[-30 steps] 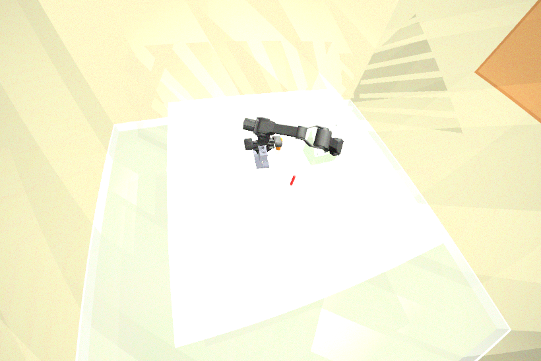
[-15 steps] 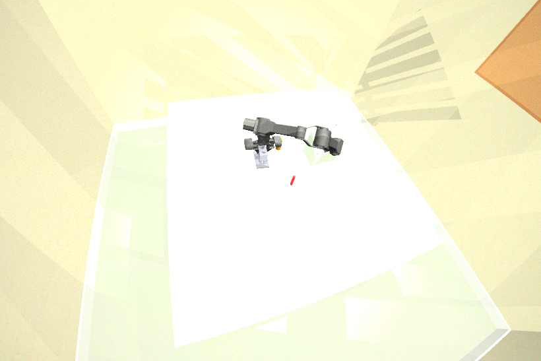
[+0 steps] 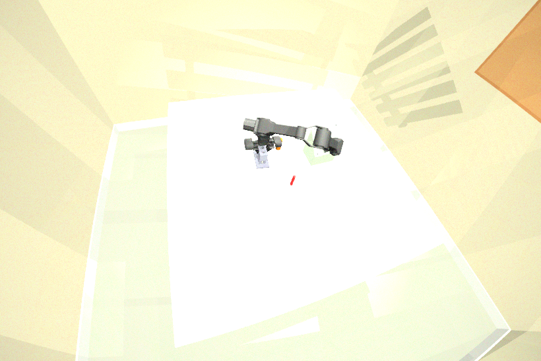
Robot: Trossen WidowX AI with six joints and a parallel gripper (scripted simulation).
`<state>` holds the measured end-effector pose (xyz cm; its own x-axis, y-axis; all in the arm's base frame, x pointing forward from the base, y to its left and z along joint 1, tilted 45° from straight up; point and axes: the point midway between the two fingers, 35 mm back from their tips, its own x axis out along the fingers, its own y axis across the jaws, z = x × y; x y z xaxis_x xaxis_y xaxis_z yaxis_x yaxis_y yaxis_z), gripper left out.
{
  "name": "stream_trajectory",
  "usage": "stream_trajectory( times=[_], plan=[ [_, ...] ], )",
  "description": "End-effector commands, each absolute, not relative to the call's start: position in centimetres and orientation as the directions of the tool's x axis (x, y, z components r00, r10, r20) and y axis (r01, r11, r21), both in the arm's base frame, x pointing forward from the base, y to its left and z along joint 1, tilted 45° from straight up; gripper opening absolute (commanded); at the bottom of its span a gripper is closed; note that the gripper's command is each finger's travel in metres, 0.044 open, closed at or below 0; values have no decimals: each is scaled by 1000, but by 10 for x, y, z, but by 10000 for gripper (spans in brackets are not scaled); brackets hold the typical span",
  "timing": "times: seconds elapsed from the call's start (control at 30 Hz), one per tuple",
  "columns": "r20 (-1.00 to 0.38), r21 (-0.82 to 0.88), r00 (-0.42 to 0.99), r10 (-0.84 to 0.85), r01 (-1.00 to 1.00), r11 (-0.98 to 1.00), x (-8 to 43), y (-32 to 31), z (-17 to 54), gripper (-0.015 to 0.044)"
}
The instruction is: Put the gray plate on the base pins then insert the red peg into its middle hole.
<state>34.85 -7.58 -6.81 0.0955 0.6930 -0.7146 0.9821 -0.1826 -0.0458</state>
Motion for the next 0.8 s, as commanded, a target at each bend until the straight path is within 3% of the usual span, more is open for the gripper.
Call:
stream_trajectory(
  times=[0.0,0.77],
  plan=[
    [-714,-60,86,695,981,-183,346,-71,-74,0],
    [-713,-60,86,696,981,-183,348,-49,-96,0]
  ],
)
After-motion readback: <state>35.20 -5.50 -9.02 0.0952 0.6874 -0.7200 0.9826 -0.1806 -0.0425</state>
